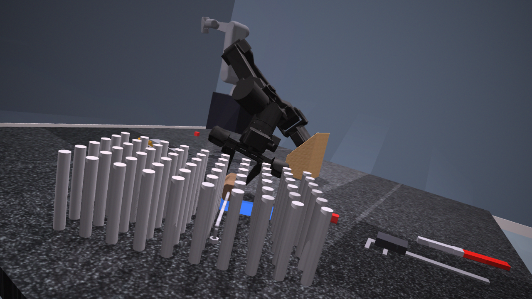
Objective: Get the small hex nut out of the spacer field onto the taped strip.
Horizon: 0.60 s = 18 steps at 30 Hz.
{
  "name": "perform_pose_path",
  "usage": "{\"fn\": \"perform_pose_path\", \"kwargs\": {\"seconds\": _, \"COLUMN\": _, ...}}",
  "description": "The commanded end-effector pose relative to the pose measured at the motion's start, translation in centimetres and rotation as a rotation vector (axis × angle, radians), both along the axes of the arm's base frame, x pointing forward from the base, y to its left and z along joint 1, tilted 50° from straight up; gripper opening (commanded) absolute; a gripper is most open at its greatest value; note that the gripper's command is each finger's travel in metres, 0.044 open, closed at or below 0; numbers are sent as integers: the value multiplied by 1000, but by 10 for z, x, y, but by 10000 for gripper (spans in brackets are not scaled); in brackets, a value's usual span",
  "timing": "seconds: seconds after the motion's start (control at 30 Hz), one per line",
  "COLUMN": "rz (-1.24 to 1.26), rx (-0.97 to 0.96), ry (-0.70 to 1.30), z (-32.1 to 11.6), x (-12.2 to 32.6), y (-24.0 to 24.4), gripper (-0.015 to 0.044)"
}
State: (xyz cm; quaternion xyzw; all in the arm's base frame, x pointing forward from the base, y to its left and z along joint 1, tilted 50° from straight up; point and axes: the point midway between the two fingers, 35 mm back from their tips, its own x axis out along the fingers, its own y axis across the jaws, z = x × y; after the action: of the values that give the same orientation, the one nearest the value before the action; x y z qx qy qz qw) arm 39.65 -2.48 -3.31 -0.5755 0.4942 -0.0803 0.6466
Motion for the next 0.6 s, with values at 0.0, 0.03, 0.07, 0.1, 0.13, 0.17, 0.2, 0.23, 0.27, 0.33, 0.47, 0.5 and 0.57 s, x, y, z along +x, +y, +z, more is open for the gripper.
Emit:
{"fn": "perform_pose_path", "kwargs": {"seconds": 0.0, "rz": 6, "rx": 2, "ry": 4, "z": -4, "x": 0, "y": -2, "gripper": 0}}
{"fn": "perform_pose_path", "kwargs": {"seconds": 0.03, "rz": 6, "rx": 2, "ry": 4, "z": -4, "x": 0, "y": -3, "gripper": 0}}
{"fn": "perform_pose_path", "kwargs": {"seconds": 0.07, "rz": 6, "rx": 2, "ry": 4, "z": -5, "x": 0, "y": -3, "gripper": 0}}
{"fn": "perform_pose_path", "kwargs": {"seconds": 0.1, "rz": 6, "rx": 2, "ry": 4, "z": -5, "x": 0, "y": -4, "gripper": 0}}
{"fn": "perform_pose_path", "kwargs": {"seconds": 0.13, "rz": 6, "rx": 2, "ry": 4, "z": -5, "x": 0, "y": -4, "gripper": 0}}
{"fn": "perform_pose_path", "kwargs": {"seconds": 0.17, "rz": 6, "rx": 2, "ry": 4, "z": -5, "x": 0, "y": -4, "gripper": 0}}
{"fn": "perform_pose_path", "kwargs": {"seconds": 0.2, "rz": 6, "rx": 2, "ry": 4, "z": -5, "x": 0, "y": -4, "gripper": 0}}
{"fn": "perform_pose_path", "kwargs": {"seconds": 0.23, "rz": 6, "rx": 2, "ry": 4, "z": -5, "x": 0, "y": -4, "gripper": 0}}
{"fn": "perform_pose_path", "kwargs": {"seconds": 0.27, "rz": 6, "rx": 2, "ry": 4, "z": -5, "x": -1, "y": -4, "gripper": 0}}
{"fn": "perform_pose_path", "kwargs": {"seconds": 0.33, "rz": 6, "rx": 2, "ry": 4, "z": -5, "x": -1, "y": -4, "gripper": 0}}
{"fn": "perform_pose_path", "kwargs": {"seconds": 0.47, "rz": 6, "rx": 2, "ry": 4, "z": -4, "x": -3, "y": -5, "gripper": 0}}
{"fn": "perform_pose_path", "kwargs": {"seconds": 0.5, "rz": 6, "rx": 2, "ry": 4, "z": -4, "x": -4, "y": -5, "gripper": 0}}
{"fn": "perform_pose_path", "kwargs": {"seconds": 0.57, "rz": 6, "rx": 2, "ry": 4, "z": -3, "x": -5, "y": -6, "gripper": 0}}
